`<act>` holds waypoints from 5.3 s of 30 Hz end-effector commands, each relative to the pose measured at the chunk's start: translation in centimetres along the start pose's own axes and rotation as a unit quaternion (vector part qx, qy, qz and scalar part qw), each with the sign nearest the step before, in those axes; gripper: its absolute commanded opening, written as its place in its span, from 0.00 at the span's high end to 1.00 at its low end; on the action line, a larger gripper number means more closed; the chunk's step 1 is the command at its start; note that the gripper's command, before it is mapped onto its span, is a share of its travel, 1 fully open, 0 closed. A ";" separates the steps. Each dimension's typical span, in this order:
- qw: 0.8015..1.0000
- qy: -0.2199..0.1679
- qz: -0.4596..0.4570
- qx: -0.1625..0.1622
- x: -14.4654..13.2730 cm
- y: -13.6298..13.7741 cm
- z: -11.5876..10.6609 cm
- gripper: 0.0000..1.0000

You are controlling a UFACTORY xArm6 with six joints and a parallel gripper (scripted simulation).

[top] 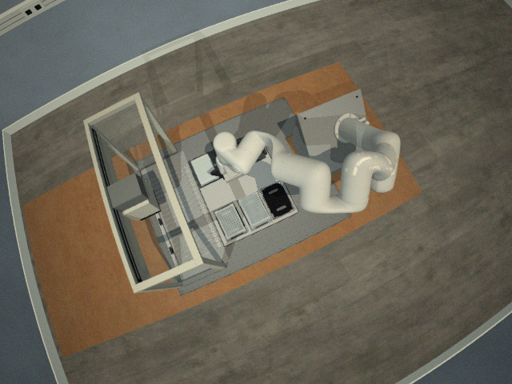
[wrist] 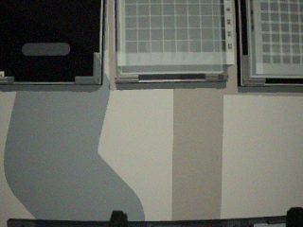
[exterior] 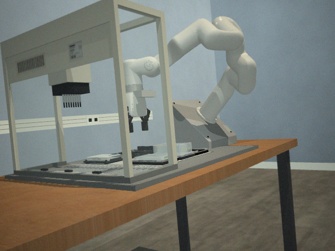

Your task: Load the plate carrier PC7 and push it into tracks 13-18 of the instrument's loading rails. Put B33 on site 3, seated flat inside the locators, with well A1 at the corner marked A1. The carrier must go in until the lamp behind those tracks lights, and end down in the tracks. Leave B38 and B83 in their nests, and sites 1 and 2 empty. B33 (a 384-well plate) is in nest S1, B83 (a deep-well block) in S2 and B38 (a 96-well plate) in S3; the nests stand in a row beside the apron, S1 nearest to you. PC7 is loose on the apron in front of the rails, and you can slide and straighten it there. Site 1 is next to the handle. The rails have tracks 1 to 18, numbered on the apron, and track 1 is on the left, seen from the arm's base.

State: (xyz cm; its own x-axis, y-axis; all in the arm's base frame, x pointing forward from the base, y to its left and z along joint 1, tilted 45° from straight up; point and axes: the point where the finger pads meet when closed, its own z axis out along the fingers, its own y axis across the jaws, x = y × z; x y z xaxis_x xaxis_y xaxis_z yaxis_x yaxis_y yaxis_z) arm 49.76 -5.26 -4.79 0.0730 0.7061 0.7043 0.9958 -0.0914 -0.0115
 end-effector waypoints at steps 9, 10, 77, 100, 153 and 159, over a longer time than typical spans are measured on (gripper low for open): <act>1.000 -0.001 -0.001 -0.003 0.0 0.2 1.3 0.00; 1.000 -0.001 -0.001 -0.003 0.0 0.2 1.5 0.00; 1.000 -0.001 -0.001 -0.003 0.0 0.2 9.1 0.00; 1.000 -0.001 -0.001 -0.003 0.0 0.2 10.3 0.00; 1.000 -0.001 -0.001 -0.003 -1.9 0.2 10.3 0.00; 1.000 -0.001 -0.001 -0.003 -2.2 0.2 10.3 0.00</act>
State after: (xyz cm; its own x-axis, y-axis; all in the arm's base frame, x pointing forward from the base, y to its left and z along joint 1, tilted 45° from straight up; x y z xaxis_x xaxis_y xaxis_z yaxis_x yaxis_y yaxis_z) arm 50.28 0.65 -13.70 0.0720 0.7064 0.7042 0.9957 -0.0918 -0.0097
